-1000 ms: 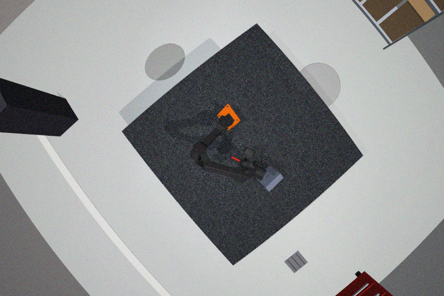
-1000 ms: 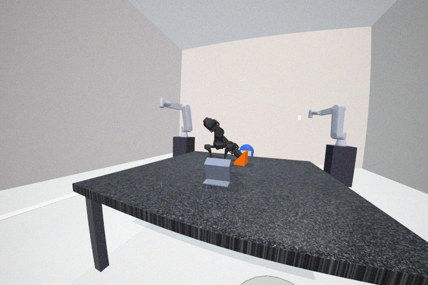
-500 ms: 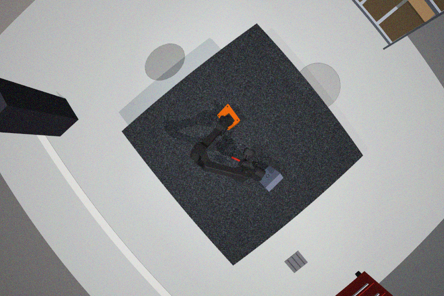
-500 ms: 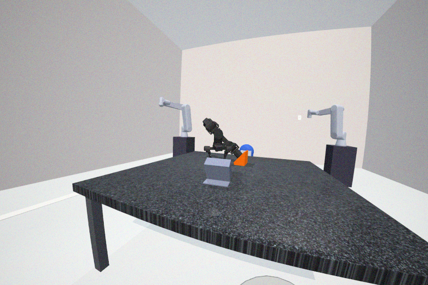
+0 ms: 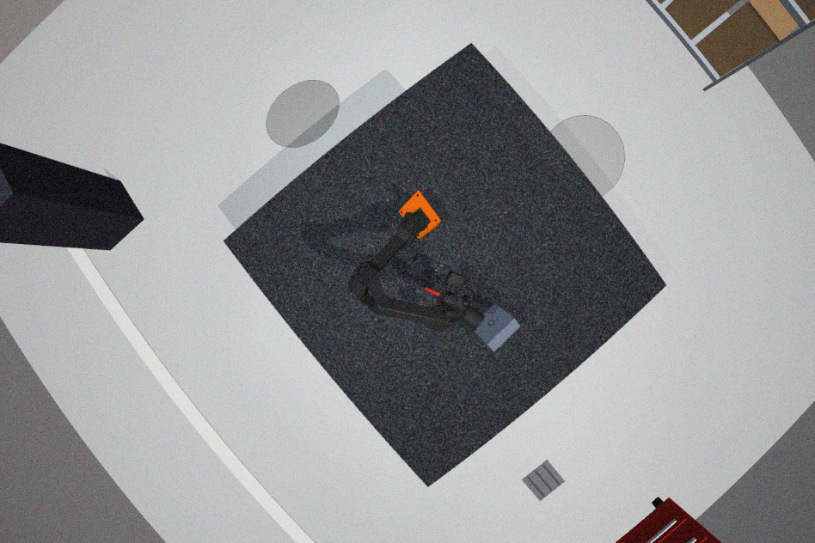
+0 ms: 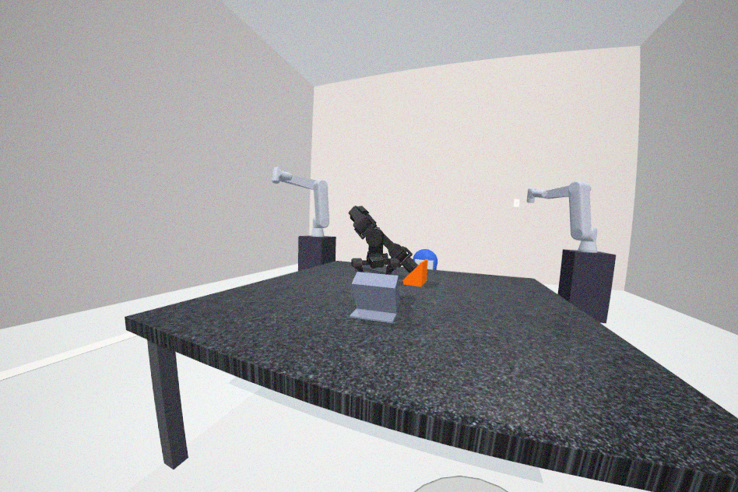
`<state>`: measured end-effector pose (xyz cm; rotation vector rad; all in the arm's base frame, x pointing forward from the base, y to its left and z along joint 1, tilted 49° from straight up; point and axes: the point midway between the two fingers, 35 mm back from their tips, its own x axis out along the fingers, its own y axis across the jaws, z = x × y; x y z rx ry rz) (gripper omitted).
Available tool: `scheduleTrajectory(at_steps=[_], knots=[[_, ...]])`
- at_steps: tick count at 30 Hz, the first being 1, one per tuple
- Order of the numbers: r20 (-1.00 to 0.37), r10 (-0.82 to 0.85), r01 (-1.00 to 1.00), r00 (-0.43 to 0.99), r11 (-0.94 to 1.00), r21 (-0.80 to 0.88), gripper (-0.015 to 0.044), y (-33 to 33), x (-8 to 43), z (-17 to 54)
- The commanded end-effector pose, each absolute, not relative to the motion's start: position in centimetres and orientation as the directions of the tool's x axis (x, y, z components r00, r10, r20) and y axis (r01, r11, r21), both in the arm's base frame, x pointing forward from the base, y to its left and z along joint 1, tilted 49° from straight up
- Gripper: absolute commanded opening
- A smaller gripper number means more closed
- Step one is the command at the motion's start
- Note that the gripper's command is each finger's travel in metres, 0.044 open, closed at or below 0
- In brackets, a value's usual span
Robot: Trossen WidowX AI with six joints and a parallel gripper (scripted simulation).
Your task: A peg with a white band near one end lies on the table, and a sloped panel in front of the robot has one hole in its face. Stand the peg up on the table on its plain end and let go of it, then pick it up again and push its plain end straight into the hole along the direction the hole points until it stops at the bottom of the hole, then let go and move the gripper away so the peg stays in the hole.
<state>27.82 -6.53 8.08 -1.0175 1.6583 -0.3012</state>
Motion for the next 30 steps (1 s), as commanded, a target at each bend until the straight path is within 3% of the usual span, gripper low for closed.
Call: scheduleTrajectory(at_steps=[1, 21, 30], knots=[[-0.662, -0.749, -0.469, -0.020, 0.592, -0.655, 0.0440, -7.1, 27.6, 7.6], [-0.658, -0.753, -0.469, -0.021, 0.588, -0.659, 0.0440, -9.4, 27.3, 5.8], [-0.658, -0.753, -0.469, -0.021, 0.588, -0.659, 0.0204, -9.4, 27.3, 5.8]])
